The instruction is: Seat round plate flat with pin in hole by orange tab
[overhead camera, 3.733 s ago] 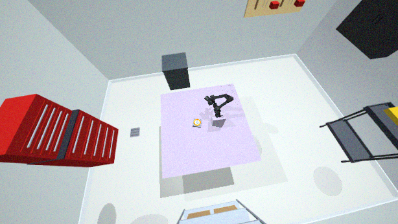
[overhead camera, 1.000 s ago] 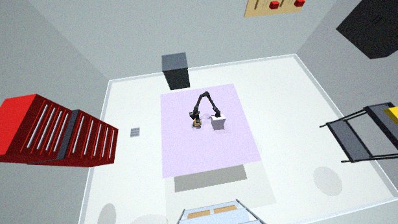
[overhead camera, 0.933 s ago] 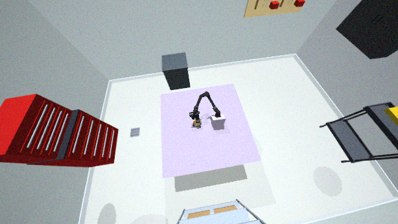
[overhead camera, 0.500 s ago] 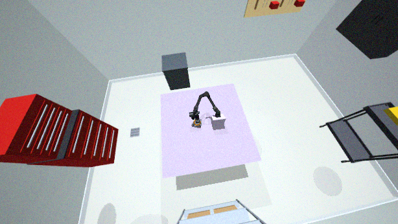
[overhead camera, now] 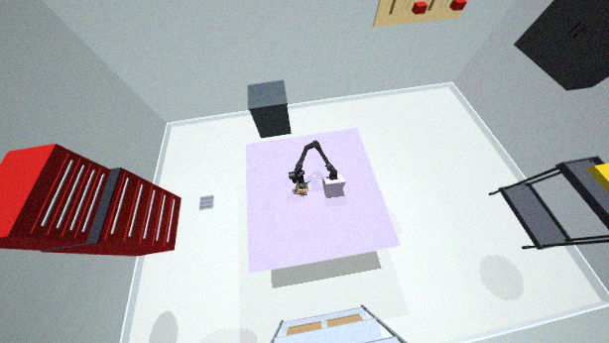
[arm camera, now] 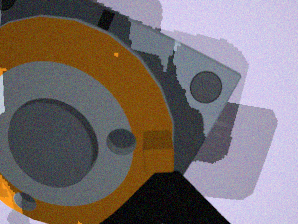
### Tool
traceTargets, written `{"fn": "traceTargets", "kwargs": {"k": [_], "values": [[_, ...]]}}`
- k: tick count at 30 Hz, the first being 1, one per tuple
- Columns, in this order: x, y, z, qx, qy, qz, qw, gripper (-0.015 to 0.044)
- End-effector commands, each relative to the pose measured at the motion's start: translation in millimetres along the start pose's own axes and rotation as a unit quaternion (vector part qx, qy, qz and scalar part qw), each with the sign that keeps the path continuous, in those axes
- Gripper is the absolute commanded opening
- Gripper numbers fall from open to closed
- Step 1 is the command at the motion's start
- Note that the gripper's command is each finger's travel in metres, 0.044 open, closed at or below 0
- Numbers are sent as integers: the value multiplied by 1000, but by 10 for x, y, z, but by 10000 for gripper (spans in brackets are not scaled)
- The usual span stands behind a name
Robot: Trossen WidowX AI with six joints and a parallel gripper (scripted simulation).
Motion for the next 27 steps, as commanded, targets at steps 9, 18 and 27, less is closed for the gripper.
{"fn": "traceTargets", "kwargs": {"k": [9, 18, 27], "values": [[-16, -110, 3, 4, -4, -7, 1000, 0], [-18, -172, 30, 5, -4, -7, 1000, 0], [-18, -181, 35, 5, -4, -7, 1000, 0]]}}
Point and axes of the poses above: the point midway between the two fingers, 35 mm back from their tips, its own x axis out along the fingers, its own z axis across the jaws, y = z × x, the point moved 4 cm from there along -x, back along the fingers, and after that the axes turned 6 degrees about x, right-handed, at the moved point
